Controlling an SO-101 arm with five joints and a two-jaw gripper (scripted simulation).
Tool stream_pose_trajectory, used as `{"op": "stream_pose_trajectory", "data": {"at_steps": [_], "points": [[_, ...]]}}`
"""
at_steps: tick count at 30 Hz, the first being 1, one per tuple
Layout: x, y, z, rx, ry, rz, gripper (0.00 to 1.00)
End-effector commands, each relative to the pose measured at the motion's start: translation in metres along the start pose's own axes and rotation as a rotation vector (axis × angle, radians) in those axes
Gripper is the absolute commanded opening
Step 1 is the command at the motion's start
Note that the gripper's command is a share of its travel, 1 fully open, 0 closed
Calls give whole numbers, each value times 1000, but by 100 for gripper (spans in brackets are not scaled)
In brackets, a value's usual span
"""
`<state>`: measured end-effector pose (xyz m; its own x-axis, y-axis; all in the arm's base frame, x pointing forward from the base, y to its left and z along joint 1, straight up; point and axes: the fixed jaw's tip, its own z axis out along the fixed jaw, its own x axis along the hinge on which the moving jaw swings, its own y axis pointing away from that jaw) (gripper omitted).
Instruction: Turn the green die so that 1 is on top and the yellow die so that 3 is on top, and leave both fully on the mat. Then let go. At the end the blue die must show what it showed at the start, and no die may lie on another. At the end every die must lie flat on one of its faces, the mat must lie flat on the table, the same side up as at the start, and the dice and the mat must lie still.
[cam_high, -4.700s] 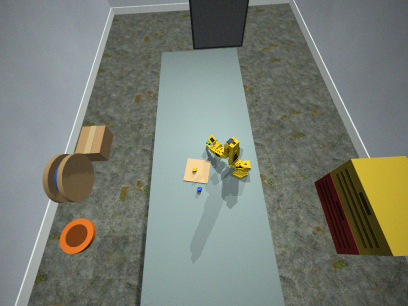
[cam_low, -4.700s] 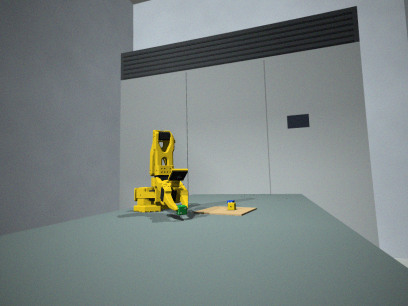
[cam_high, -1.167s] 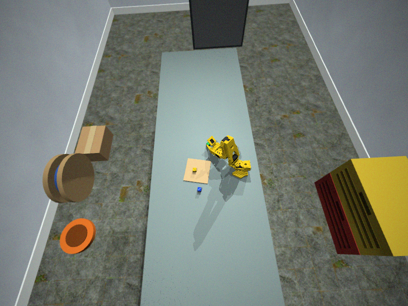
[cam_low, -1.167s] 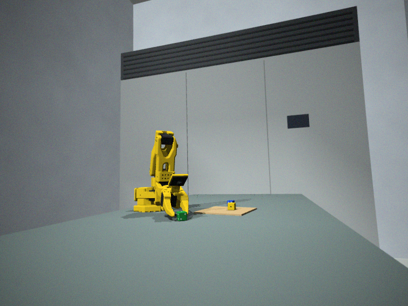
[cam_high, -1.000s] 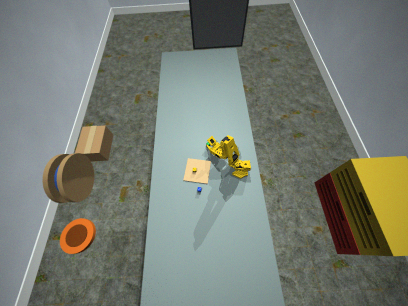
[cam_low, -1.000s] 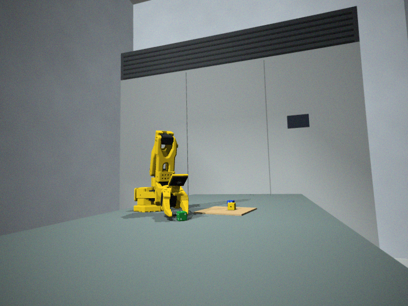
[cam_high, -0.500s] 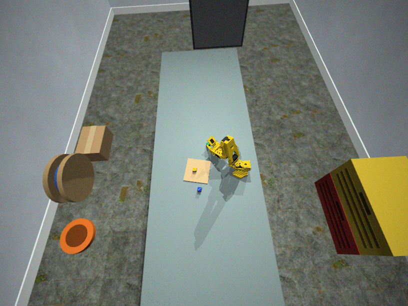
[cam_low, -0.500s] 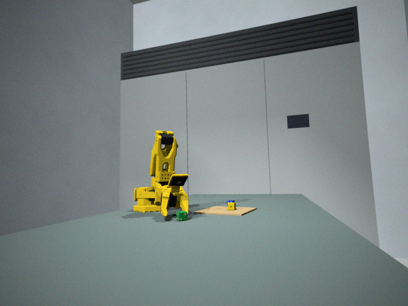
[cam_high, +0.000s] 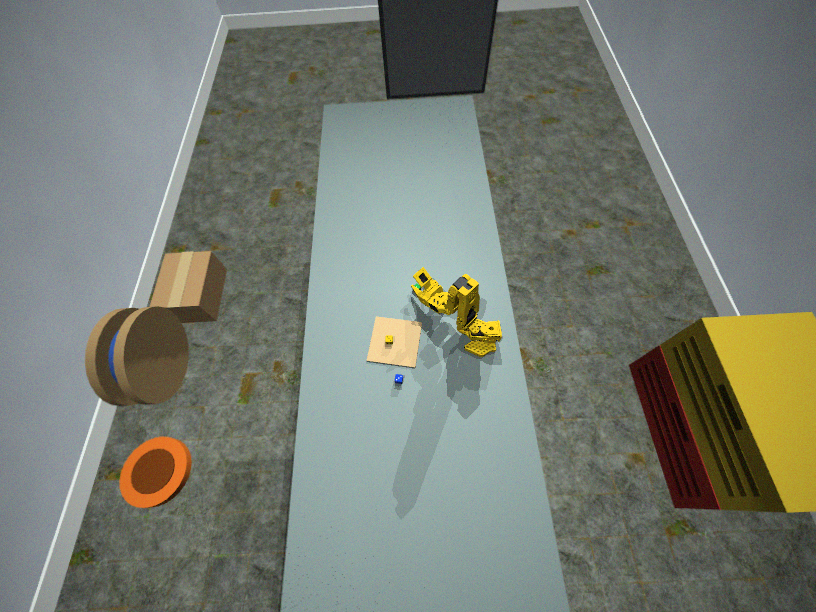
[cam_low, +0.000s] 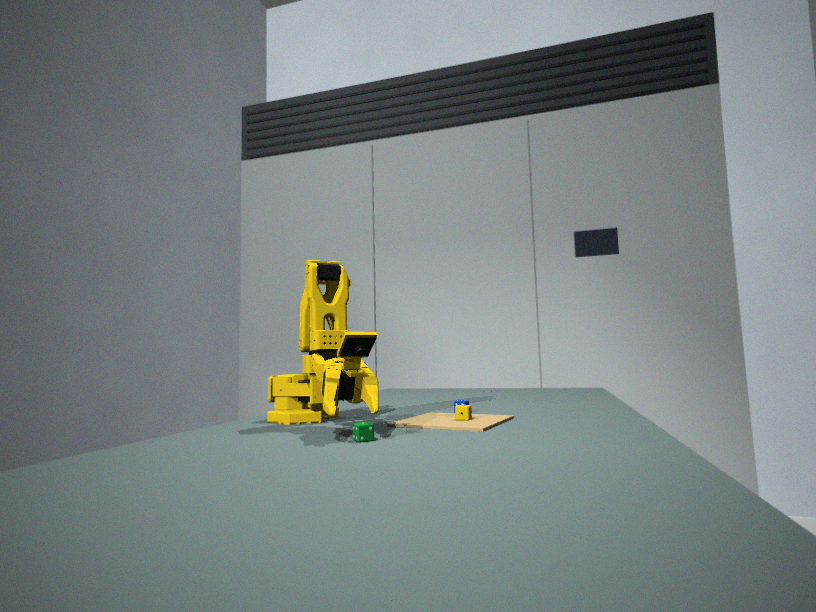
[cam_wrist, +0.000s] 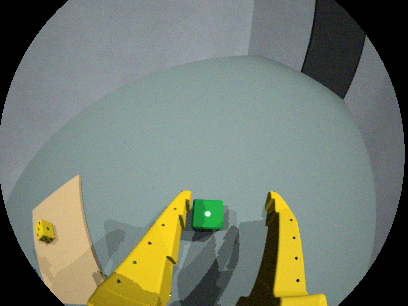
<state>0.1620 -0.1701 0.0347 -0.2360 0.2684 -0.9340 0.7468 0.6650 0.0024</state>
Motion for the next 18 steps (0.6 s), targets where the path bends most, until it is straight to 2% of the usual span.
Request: {"op": "stream_pose_trajectory", "data": {"at_steps": [1,8,18], "points": [[-15,3,-3,-10,-1,-12,29],[-29,3,-12,-10,-1,-12,29],[-32,3,-15,-10,-1,-12,29]]}}
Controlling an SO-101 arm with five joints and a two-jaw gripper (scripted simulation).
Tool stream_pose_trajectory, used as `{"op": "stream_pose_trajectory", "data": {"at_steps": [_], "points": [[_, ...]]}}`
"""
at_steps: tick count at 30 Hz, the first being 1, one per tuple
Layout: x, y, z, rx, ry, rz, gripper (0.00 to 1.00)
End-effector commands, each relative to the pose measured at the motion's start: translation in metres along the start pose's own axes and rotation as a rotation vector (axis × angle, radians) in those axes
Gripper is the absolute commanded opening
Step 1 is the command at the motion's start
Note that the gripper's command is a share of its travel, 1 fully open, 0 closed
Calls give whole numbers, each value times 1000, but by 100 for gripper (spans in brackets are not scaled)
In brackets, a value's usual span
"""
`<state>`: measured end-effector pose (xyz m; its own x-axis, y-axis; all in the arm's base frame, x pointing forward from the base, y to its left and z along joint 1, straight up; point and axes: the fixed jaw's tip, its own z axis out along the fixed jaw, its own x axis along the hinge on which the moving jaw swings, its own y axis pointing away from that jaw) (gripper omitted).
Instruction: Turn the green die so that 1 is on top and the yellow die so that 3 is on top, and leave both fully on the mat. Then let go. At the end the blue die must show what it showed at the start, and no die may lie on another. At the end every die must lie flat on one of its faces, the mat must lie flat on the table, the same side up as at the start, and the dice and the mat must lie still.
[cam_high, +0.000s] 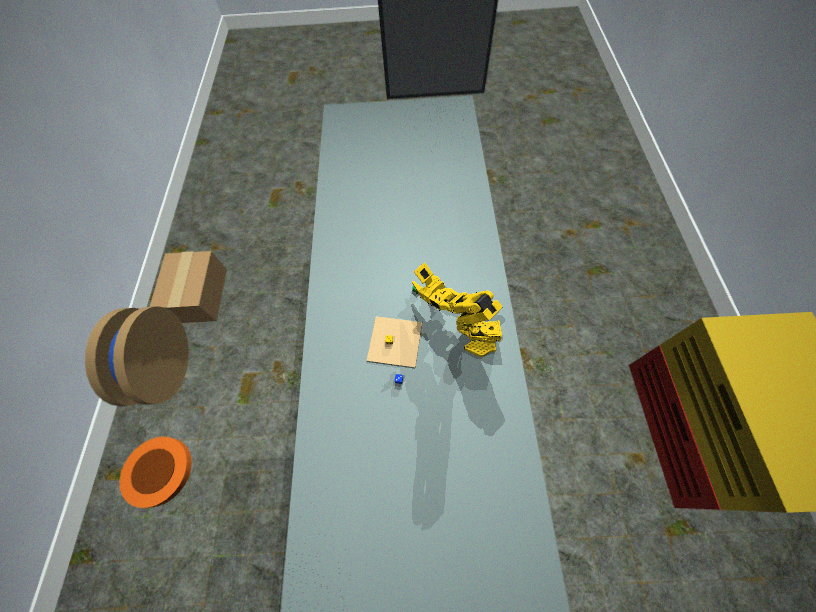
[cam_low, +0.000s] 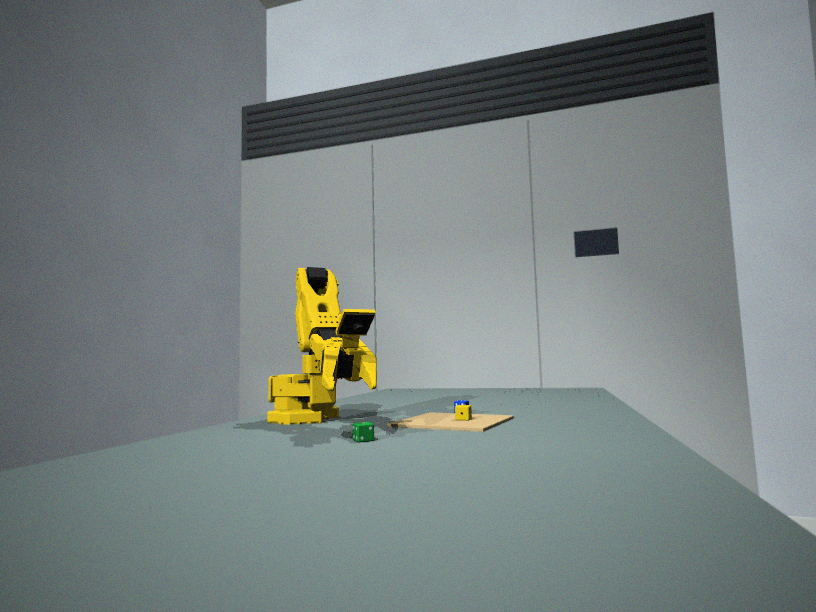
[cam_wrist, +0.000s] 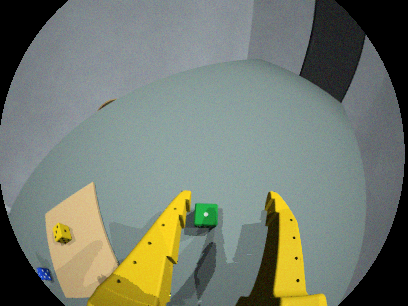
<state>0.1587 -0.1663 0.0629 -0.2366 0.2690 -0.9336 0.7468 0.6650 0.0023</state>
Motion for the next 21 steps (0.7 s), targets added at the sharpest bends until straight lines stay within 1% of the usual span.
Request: {"op": "stream_pose_trajectory", "data": {"at_steps": [1,17,21], "points": [[-7,3,0,-10,-2,-12,29],[-7,3,0,-10,-2,-12,29],[-11,3,-1,-10,-20,-12,29]]}}
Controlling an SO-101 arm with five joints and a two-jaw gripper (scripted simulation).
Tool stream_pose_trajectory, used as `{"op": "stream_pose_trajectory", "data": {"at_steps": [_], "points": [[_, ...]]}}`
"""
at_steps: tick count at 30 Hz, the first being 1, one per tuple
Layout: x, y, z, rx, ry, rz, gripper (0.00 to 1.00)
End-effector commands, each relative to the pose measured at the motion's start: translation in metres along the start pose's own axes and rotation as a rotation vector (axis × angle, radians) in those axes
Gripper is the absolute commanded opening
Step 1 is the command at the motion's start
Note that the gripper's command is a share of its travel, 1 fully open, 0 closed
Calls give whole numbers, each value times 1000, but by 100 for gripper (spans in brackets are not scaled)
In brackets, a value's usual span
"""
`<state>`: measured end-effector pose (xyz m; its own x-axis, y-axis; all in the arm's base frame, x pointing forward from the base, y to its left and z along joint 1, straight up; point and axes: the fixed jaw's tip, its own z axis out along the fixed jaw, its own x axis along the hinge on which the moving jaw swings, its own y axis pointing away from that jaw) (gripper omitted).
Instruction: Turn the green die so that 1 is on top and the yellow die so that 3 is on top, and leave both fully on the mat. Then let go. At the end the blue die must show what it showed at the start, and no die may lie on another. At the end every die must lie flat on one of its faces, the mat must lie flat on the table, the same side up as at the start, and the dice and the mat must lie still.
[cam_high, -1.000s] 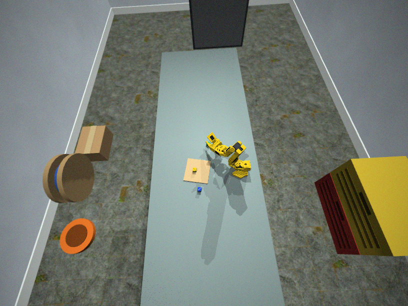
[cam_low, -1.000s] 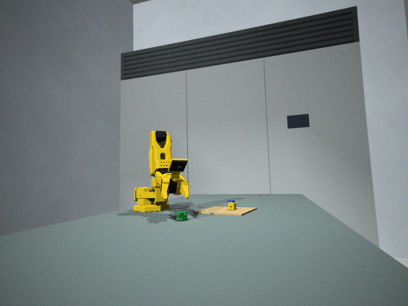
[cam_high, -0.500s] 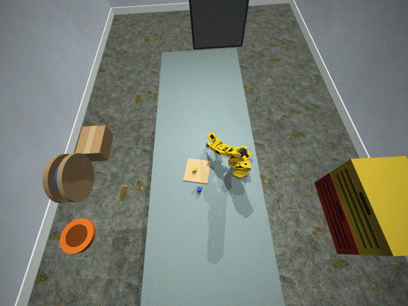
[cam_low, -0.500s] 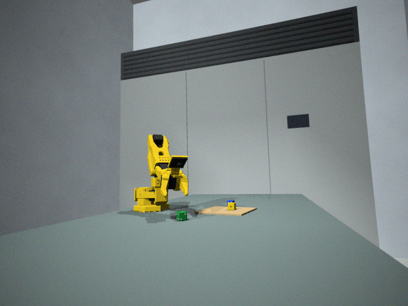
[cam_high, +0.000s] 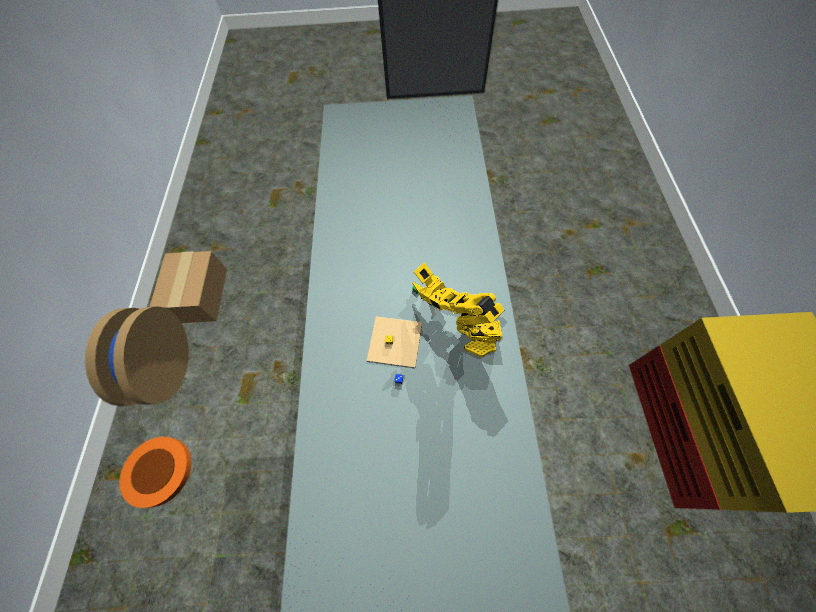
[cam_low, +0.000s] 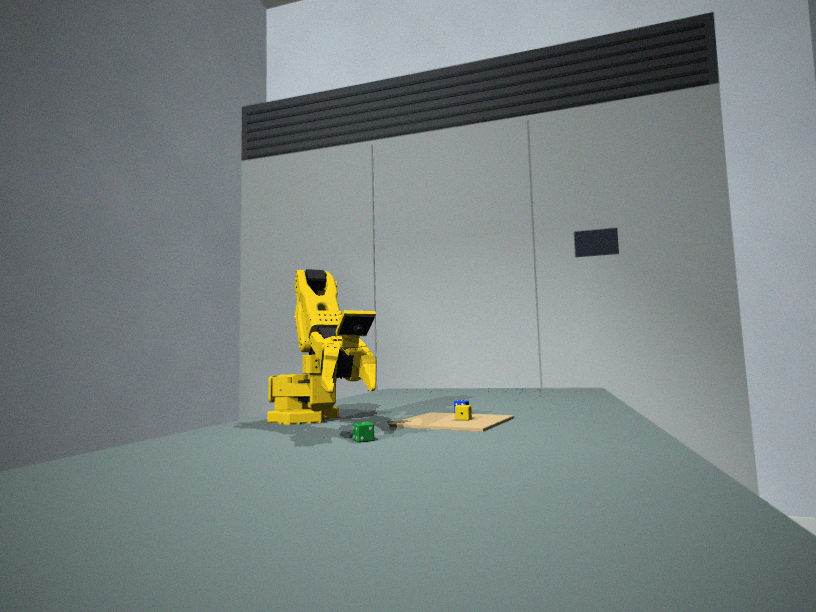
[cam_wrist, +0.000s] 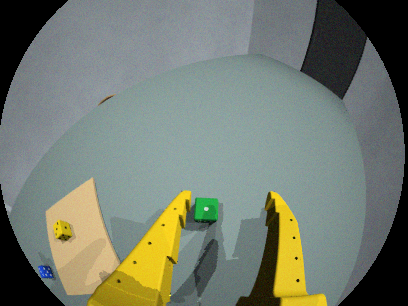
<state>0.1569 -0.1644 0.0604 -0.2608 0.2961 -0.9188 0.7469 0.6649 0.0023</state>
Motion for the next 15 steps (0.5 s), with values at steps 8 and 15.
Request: {"op": "stream_pose_trajectory", "data": {"at_steps": [8,15], "points": [[-48,3,-9,-10,-229,-11,29],[-77,3,-23,-10,-382,-10,28]]}}
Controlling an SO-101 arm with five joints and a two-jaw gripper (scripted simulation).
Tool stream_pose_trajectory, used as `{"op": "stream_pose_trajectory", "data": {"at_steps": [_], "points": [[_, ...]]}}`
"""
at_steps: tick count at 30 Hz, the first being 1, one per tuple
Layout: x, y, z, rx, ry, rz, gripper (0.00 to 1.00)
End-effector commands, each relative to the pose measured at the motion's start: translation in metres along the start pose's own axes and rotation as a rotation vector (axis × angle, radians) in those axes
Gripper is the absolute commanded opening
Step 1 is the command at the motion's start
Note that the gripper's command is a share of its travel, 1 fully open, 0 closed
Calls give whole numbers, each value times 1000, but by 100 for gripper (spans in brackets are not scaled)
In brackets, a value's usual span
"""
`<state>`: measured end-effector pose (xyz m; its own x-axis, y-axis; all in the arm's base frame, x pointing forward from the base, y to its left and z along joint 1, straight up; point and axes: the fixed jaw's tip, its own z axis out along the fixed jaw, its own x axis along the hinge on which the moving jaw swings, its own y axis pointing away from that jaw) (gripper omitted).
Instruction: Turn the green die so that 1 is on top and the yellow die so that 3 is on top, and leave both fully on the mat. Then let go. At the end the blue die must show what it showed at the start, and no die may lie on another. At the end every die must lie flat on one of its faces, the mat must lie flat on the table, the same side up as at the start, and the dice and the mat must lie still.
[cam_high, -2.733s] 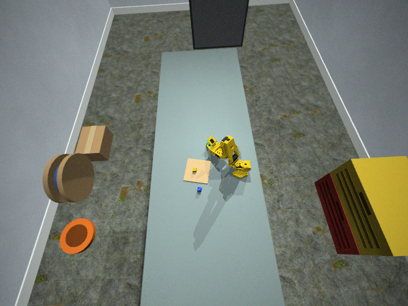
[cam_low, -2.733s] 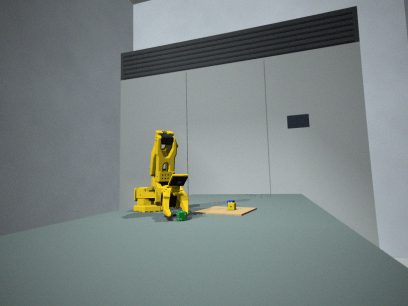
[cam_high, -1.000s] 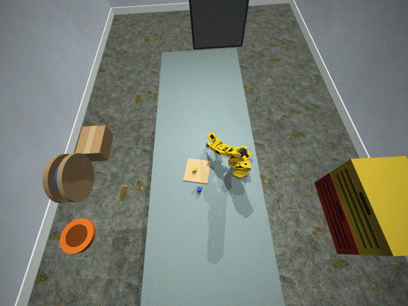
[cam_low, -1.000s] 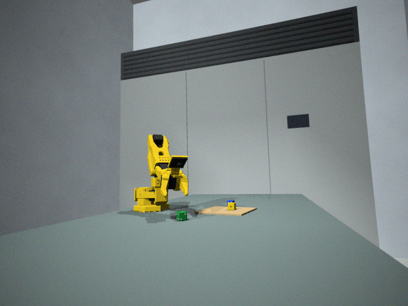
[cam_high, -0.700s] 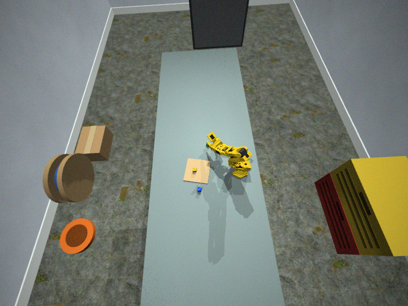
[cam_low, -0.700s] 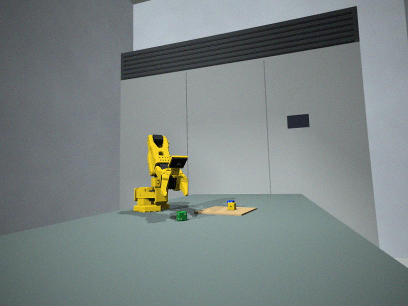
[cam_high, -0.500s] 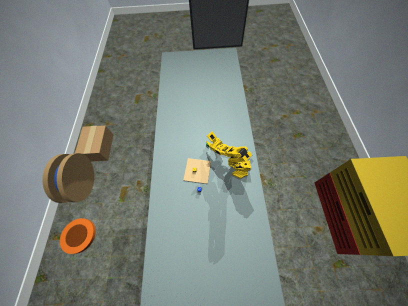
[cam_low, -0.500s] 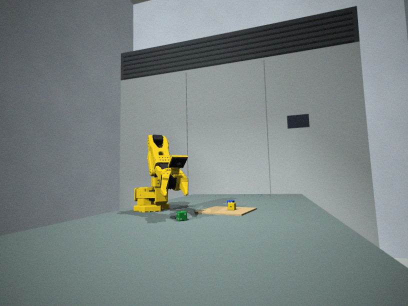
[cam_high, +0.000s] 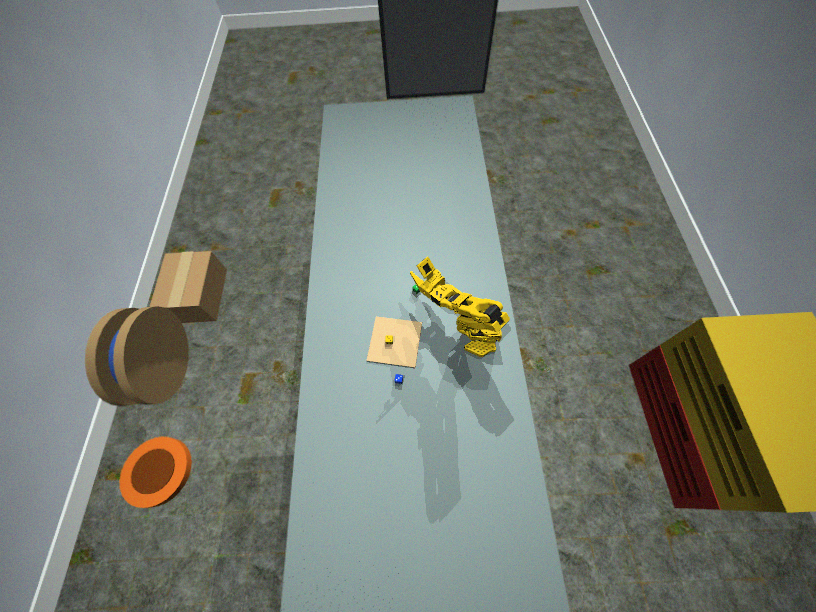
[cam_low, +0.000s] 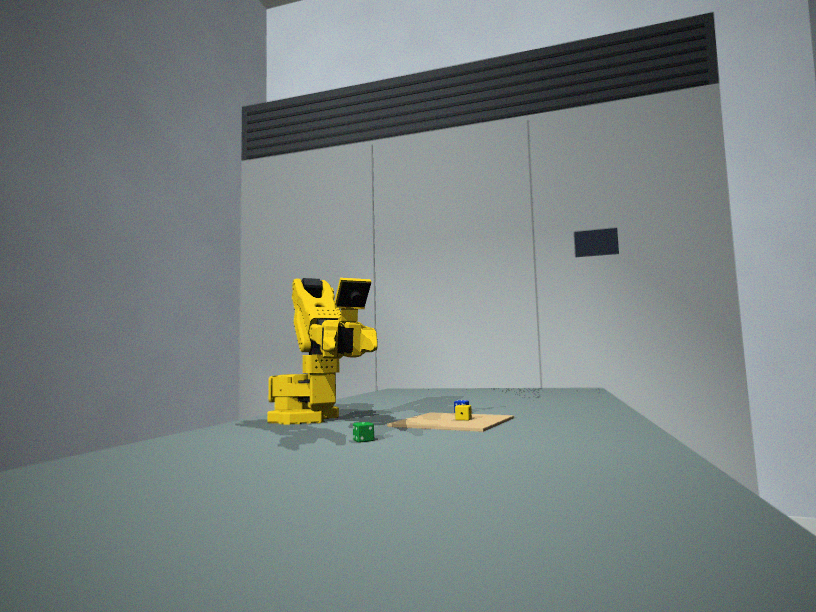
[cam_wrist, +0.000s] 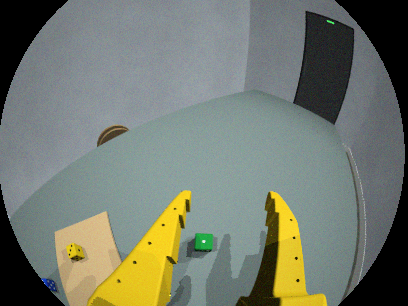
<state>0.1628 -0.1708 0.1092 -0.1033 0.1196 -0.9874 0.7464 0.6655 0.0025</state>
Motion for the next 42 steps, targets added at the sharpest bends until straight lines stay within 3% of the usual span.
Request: {"op": "stream_pose_trajectory", "data": {"at_steps": [1,8,21,31,42], "points": [[-36,3,-5,-10,-163,-9,28],[-60,3,-14,-10,-285,-8,28],[-62,3,-14,-11,-286,-8,28],[-63,3,-7,-14,-225,-5,28],[-64,6,10,-22,-21,3,28]]}}
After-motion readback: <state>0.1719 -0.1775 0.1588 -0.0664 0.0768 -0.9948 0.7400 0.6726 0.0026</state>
